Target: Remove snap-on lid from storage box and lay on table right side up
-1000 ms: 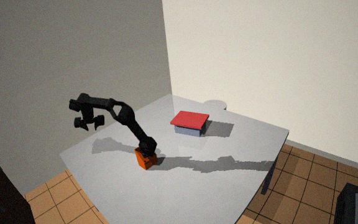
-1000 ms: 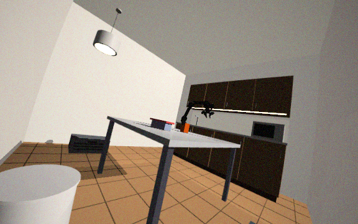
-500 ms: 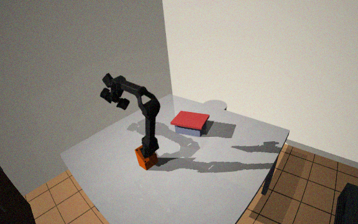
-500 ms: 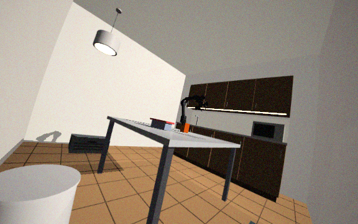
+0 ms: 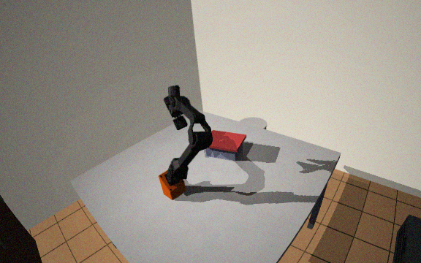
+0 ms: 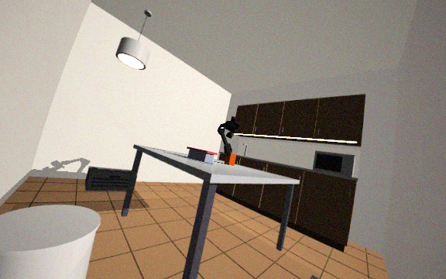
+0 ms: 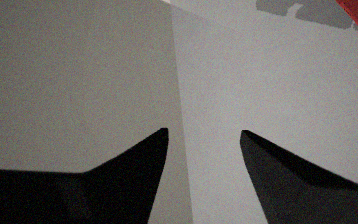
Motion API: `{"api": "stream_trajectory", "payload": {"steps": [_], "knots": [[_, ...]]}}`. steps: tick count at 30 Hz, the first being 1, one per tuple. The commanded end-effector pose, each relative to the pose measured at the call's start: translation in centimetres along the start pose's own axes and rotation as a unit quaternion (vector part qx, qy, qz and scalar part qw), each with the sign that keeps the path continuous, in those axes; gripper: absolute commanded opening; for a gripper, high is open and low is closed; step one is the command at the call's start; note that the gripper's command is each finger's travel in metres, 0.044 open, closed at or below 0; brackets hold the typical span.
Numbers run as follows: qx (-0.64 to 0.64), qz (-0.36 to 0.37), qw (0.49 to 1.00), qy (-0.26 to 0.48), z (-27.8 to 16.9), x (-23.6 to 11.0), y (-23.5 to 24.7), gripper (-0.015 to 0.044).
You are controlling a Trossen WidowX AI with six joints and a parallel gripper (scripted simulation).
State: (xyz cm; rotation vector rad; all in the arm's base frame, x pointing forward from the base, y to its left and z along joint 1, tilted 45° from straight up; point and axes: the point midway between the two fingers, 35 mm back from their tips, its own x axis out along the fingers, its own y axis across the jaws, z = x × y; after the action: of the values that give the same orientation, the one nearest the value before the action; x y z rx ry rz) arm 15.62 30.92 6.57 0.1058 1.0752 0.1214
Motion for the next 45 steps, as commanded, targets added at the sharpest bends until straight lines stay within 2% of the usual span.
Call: {"api": "stream_trajectory", "payload": {"steps": [1, 7, 13, 24, 30, 45], "knots": [[0.080, -0.009, 0.995, -0.058, 4.2, 0.8, -3.6, 0.0235], [0.231, -0.043, 0.956, -0.176, 10.8, 0.9, -12.4, 0.0235], [0.308, -0.068, 0.917, -0.244, 13.0, 0.3, -17.9, 0.0235], [0.312, -0.069, 0.915, -0.246, 13.0, 0.4, -18.3, 0.0235], [0.311, -0.070, 0.915, -0.247, 11.9, 3.8, -23.0, 0.0235], [0.311, -0.070, 0.915, -0.247, 12.5, 5.1, -23.4, 0.0235]]}}
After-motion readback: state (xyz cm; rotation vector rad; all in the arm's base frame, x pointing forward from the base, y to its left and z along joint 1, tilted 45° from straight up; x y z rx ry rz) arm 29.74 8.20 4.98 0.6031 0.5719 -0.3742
